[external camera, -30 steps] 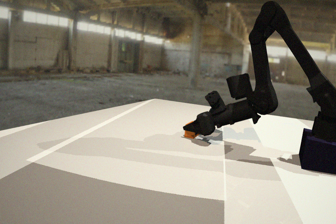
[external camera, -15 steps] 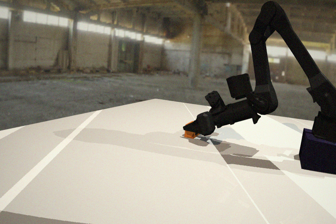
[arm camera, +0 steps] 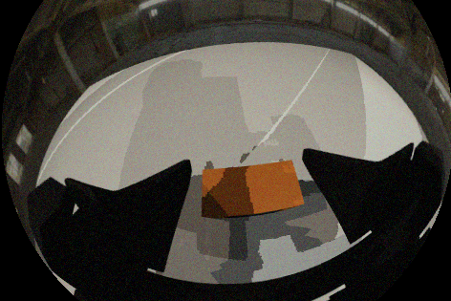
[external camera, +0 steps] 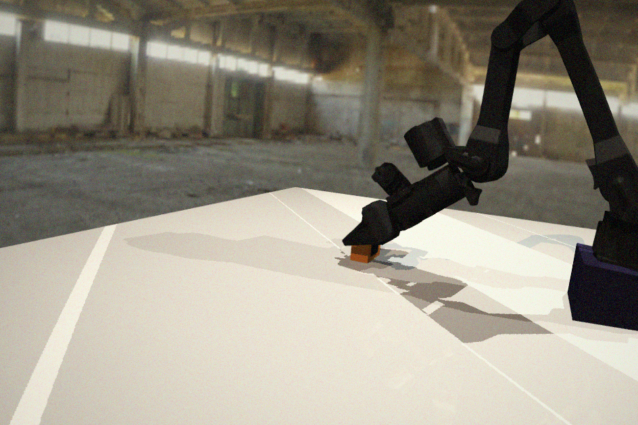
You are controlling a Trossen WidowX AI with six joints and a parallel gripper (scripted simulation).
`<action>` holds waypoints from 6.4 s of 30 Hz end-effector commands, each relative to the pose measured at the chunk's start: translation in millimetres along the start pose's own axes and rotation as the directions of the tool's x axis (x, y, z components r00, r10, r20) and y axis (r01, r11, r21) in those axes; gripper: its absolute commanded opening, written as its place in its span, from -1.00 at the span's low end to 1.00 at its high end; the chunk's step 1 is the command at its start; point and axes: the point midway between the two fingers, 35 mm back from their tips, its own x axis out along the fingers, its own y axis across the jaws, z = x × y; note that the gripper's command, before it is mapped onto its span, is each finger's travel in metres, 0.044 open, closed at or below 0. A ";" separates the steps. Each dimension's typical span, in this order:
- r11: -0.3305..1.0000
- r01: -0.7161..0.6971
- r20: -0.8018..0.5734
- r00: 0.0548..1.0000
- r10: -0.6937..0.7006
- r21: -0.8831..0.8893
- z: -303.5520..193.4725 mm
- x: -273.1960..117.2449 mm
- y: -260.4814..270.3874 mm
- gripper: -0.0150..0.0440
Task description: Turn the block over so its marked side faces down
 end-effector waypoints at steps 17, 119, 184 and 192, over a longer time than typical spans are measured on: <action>1.000 0.004 -0.373 0.928 -0.011 -0.020 35.9 -65.2 4.1 1.00; 1.000 0.004 -0.802 0.596 -0.018 -0.019 12.4 -1.2 2.7 0.01; 1.000 0.007 -0.208 0.978 -0.009 -0.011 10.4 9.6 -0.3 -0.49; 1.000 0.007 -0.092 0.996 -0.008 -0.010 2.6 17.4 -1.0 -0.49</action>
